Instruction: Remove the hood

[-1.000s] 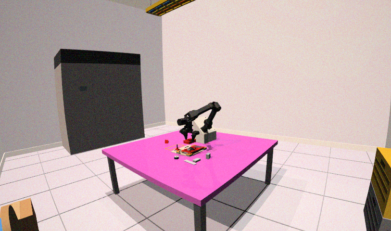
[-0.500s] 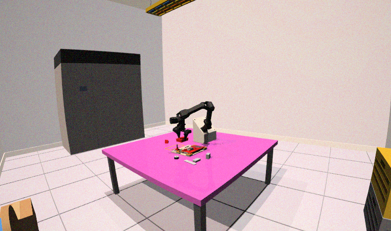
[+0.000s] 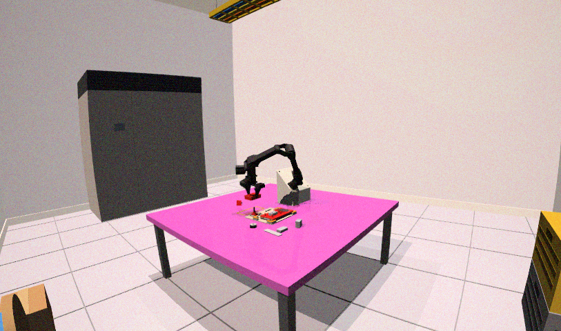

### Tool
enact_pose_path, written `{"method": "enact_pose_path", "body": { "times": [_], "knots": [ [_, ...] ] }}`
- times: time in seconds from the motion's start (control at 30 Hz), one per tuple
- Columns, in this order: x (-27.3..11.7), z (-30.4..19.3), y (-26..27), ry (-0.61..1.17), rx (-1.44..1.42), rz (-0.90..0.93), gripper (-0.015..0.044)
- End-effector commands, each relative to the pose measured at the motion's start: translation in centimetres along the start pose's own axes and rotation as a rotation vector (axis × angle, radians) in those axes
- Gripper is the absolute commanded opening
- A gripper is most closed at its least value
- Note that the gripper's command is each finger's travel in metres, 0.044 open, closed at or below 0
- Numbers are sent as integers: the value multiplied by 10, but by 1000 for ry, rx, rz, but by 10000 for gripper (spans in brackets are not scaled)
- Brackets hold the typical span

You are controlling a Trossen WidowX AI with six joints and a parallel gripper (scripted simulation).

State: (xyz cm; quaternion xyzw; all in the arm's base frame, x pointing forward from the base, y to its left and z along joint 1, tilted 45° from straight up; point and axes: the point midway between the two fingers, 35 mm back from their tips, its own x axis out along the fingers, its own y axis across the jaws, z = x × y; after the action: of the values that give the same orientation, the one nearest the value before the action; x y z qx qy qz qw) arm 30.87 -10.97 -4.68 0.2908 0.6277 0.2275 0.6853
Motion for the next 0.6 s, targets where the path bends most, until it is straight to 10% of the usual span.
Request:
{"method": "enact_pose_path", "body": {
  "times": [0.0, 0.57],
  "knots": [
    [-1, -5, -23, -6, -13, 3, 0],
    [9, -12, -44, -17, -31, 14, 0]
  ]
}}
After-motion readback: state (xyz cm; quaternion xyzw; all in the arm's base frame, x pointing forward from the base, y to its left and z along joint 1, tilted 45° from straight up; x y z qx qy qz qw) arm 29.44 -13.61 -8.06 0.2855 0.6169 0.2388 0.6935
